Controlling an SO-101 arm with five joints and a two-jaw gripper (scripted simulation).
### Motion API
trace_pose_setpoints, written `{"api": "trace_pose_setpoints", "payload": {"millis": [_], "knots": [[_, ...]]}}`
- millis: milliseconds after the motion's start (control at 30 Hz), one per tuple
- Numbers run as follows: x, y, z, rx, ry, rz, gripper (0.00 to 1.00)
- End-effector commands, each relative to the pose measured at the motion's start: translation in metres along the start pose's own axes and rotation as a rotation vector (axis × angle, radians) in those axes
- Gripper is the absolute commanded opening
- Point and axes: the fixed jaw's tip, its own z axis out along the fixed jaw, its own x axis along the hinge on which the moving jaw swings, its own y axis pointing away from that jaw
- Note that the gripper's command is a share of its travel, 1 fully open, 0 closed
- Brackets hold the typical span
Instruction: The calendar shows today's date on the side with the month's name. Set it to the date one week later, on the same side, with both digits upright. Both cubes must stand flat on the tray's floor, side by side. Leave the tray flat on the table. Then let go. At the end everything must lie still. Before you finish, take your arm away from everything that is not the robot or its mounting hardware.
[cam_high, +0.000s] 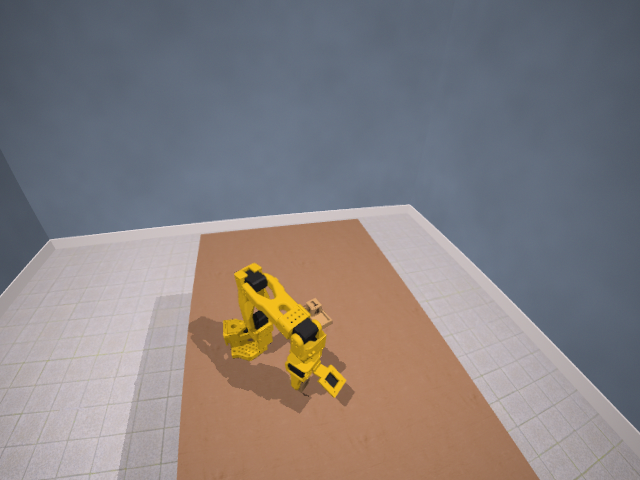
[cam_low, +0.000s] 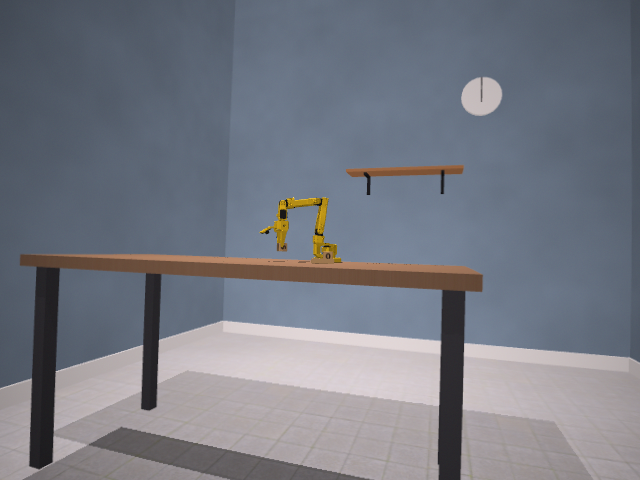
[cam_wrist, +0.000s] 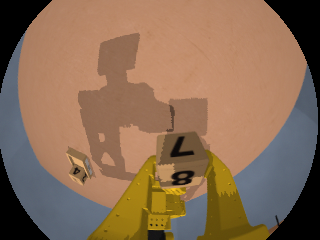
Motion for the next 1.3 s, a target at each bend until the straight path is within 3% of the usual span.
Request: {"api": "trace_pose_setpoints", "payload": {"millis": [0,1267], "knots": [[-0.0018,-0.0028,-0.0063,0.008,-0.051,-0.002,0.0],[-0.0022,-0.0028,0.0031,0.008,-0.051,-0.002,0.0]]}}
